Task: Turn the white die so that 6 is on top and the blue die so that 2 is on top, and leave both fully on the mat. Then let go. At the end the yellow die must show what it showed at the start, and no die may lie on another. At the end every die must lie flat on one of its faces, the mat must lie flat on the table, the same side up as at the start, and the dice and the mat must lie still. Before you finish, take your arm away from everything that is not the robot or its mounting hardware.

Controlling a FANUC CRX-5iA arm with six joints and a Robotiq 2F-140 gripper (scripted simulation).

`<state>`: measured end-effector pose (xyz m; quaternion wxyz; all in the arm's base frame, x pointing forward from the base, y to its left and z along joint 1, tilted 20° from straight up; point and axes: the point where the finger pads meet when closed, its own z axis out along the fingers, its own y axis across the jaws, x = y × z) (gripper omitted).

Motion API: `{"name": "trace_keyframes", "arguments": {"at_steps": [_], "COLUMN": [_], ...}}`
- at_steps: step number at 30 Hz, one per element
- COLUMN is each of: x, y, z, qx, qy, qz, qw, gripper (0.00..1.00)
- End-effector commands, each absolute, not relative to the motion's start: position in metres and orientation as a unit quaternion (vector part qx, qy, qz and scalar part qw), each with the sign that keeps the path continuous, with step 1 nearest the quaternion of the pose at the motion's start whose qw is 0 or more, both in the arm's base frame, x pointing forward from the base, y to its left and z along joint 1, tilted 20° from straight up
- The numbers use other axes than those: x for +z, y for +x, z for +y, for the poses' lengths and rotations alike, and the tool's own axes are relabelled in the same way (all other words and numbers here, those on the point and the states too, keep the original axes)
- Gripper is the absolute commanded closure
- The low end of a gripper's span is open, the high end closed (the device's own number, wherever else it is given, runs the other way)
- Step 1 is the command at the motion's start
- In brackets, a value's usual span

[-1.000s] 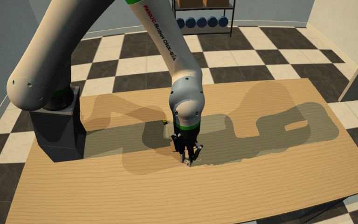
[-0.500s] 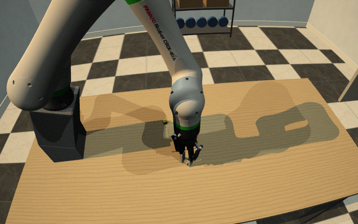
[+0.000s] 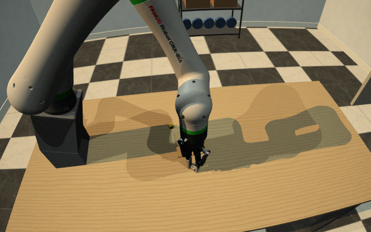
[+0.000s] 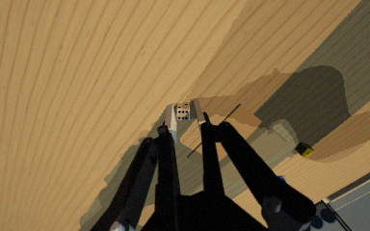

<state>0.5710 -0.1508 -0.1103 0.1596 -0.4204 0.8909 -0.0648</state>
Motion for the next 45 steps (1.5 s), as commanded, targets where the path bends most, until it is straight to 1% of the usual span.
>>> {"name": "trace_keyframes", "arguments": {"at_steps": [1, 8, 9, 45], "x": [-0.1102, -0.1102, -0.1102, -0.1087], "y": [0.5711, 0.5711, 0.5711, 0.5706], "z": [-0.1509, -0.1509, -0.1509, -0.1509], "qx": [-0.065, -0.065, -0.065, -0.065], "qy": [-0.420, -0.420, -0.420, -0.420], "qz": [0.891, 0.891, 0.891, 0.891], "qw": [0.160, 0.160, 0.160, 0.160], "gripper": [0.79, 0.79, 0.91, 0.91]}}
